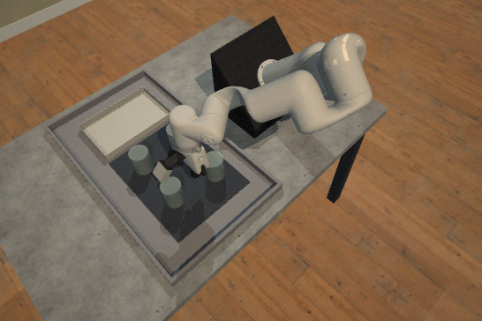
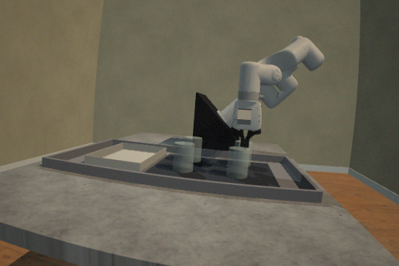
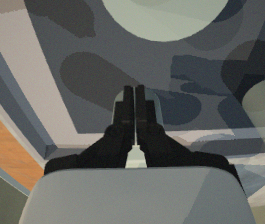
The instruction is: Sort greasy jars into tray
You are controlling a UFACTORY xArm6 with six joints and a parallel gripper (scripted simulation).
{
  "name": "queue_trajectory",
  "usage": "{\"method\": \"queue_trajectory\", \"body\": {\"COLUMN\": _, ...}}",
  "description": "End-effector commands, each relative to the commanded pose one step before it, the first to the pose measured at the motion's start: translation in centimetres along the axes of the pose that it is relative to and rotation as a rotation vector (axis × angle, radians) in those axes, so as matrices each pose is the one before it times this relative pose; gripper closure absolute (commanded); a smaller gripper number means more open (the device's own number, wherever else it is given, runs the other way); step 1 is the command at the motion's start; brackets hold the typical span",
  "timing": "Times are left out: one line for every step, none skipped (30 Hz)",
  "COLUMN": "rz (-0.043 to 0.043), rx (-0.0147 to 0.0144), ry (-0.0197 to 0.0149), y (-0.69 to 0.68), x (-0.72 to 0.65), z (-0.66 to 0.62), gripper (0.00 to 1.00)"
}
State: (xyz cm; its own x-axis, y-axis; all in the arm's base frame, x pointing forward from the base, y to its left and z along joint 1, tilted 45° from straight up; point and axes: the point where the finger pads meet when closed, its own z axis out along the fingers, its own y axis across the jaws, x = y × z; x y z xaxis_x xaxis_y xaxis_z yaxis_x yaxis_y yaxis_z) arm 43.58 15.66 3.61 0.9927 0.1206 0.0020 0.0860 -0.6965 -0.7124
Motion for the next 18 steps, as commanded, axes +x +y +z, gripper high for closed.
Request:
{"method": "queue_trajectory", "body": {"rz": -0.00095, "rx": -0.00066, "ry": 0.00318, "y": -0.007, "x": 0.119, "z": -0.123, "gripper": 1.00}}
{"method": "queue_trajectory", "body": {"rz": 0.00000, "rx": 0.00000, "ry": 0.00000, "y": 0.000, "x": 0.000, "z": 0.000, "gripper": 1.00}}
{"method": "queue_trajectory", "body": {"rz": 0.00000, "rx": 0.00000, "ry": 0.00000, "y": 0.000, "x": 0.000, "z": 0.000, "gripper": 1.00}}
{"method": "queue_trajectory", "body": {"rz": 0.00000, "rx": 0.00000, "ry": 0.00000, "y": 0.000, "x": 0.000, "z": 0.000, "gripper": 1.00}}
{"method": "queue_trajectory", "body": {"rz": 0.00000, "rx": 0.00000, "ry": 0.00000, "y": 0.000, "x": 0.000, "z": 0.000, "gripper": 1.00}}
{"method": "queue_trajectory", "body": {"rz": 0.00000, "rx": 0.00000, "ry": 0.00000, "y": 0.000, "x": 0.000, "z": 0.000, "gripper": 1.00}}
{"method": "queue_trajectory", "body": {"rz": 0.00000, "rx": 0.00000, "ry": 0.00000, "y": 0.000, "x": 0.000, "z": 0.000, "gripper": 0.00}}
{"method": "queue_trajectory", "body": {"rz": 0.00000, "rx": 0.00000, "ry": 0.00000, "y": 0.000, "x": 0.000, "z": 0.000, "gripper": 0.00}}
{"method": "queue_trajectory", "body": {"rz": 0.00000, "rx": 0.00000, "ry": 0.00000, "y": 0.000, "x": 0.000, "z": 0.000, "gripper": 0.00}}
{"method": "queue_trajectory", "body": {"rz": 0.00000, "rx": 0.00000, "ry": 0.00000, "y": 0.000, "x": 0.000, "z": 0.000, "gripper": 0.00}}
{"method": "queue_trajectory", "body": {"rz": 0.00000, "rx": 0.00000, "ry": 0.00000, "y": 0.000, "x": 0.000, "z": 0.000, "gripper": 0.00}}
{"method": "queue_trajectory", "body": {"rz": 0.00000, "rx": 0.00000, "ry": 0.00000, "y": 0.000, "x": 0.000, "z": 0.000, "gripper": 0.00}}
{"method": "queue_trajectory", "body": {"rz": 0.00000, "rx": 0.00000, "ry": 0.00000, "y": 0.000, "x": 0.000, "z": 0.000, "gripper": 0.00}}
{"method": "queue_trajectory", "body": {"rz": 0.00000, "rx": 0.00000, "ry": 0.00000, "y": 0.000, "x": 0.000, "z": 0.000, "gripper": 0.00}}
{"method": "queue_trajectory", "body": {"rz": 0.00000, "rx": 0.00000, "ry": 0.00000, "y": 0.000, "x": 0.000, "z": 0.000, "gripper": 0.00}}
{"method": "queue_trajectory", "body": {"rz": 0.00000, "rx": 0.00000, "ry": 0.00000, "y": 0.000, "x": 0.000, "z": 0.000, "gripper": 0.00}}
{"method": "queue_trajectory", "body": {"rz": 0.00000, "rx": 0.00000, "ry": 0.00000, "y": 0.000, "x": 0.000, "z": 0.000, "gripper": 0.00}}
{"method": "queue_trajectory", "body": {"rz": 0.00000, "rx": 0.00000, "ry": 0.00000, "y": 0.000, "x": 0.000, "z": 0.000, "gripper": 0.00}}
